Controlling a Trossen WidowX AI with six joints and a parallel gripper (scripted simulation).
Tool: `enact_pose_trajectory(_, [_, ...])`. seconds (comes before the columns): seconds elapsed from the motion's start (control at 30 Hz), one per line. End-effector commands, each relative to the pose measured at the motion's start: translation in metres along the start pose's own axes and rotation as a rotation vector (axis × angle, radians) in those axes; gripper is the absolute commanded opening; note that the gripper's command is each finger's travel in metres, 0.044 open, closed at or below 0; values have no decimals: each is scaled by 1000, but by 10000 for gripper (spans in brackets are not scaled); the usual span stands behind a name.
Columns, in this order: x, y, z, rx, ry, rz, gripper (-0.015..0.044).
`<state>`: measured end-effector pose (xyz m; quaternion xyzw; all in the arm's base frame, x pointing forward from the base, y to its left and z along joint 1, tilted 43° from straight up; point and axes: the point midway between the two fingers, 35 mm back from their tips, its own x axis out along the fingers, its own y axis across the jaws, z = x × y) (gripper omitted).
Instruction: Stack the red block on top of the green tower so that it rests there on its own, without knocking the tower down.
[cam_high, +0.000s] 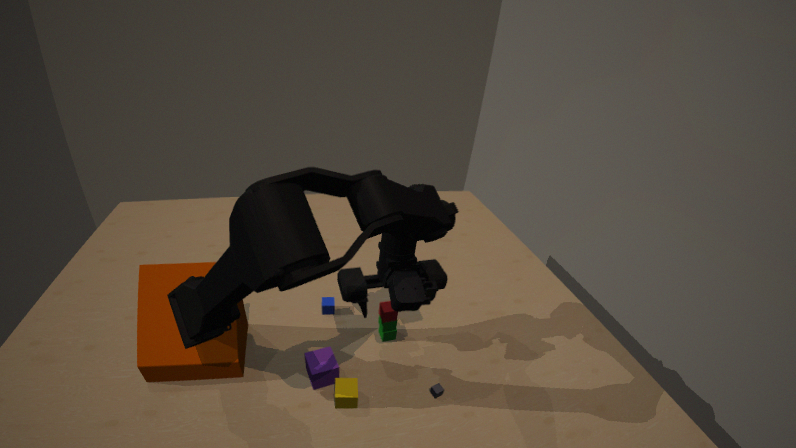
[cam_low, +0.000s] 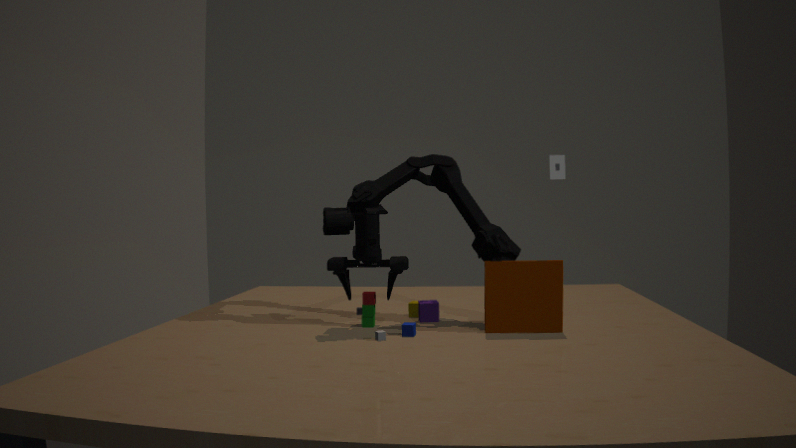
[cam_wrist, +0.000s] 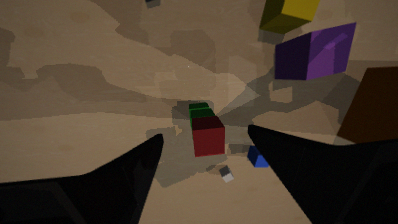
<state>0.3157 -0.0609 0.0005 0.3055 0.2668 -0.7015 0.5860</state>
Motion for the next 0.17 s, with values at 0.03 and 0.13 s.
enact_pose_trajectory(0.03, [0, 0, 0, 1, 0, 1, 440])
enact_pose_trajectory(0.13, [0, 0, 0, 1, 0, 1, 440])
